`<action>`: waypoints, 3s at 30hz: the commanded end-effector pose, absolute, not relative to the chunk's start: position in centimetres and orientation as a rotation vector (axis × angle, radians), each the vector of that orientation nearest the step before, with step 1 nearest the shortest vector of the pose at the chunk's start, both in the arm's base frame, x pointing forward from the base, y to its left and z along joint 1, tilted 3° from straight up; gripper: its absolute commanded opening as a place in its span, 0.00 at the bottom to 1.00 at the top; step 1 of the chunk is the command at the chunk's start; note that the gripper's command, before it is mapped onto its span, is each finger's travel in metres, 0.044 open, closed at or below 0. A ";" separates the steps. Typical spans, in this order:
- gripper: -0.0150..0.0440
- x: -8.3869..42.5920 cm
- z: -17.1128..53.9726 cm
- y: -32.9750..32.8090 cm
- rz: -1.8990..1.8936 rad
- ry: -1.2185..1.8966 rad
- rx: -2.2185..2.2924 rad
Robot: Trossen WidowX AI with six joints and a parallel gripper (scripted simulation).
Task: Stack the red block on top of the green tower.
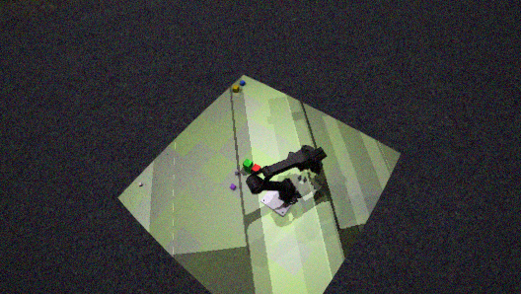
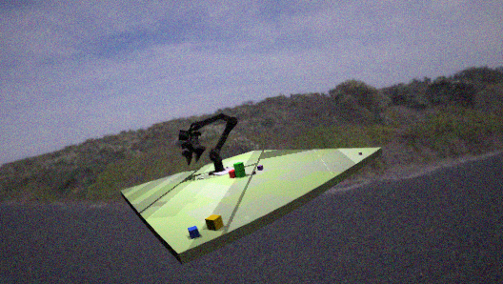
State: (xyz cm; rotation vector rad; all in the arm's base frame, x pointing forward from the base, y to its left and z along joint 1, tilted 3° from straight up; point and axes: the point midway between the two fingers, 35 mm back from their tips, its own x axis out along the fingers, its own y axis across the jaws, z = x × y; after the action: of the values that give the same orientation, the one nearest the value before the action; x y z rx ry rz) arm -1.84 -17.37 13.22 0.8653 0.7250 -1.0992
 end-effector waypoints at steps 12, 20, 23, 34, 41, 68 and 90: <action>1.00 1.6 13.5 -17.8 -0.918 0.859 0.819; 1.00 4.3 13.7 -17.8 -0.785 0.961 0.767; 1.00 5.3 13.8 -17.6 -0.732 0.999 0.733; 1.00 9.3 14.1 -16.4 -0.533 1.121 0.600; 1.00 11.6 14.3 -15.3 -0.421 1.192 0.523; 1.00 19.9 14.9 -8.9 -0.087 1.458 0.129; 1.00 22.4 10.3 -6.1 -0.006 1.504 0.002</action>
State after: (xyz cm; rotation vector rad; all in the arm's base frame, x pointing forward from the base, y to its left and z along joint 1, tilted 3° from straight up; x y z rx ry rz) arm 22.69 -6.19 12.25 -0.0054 1.4820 -0.0035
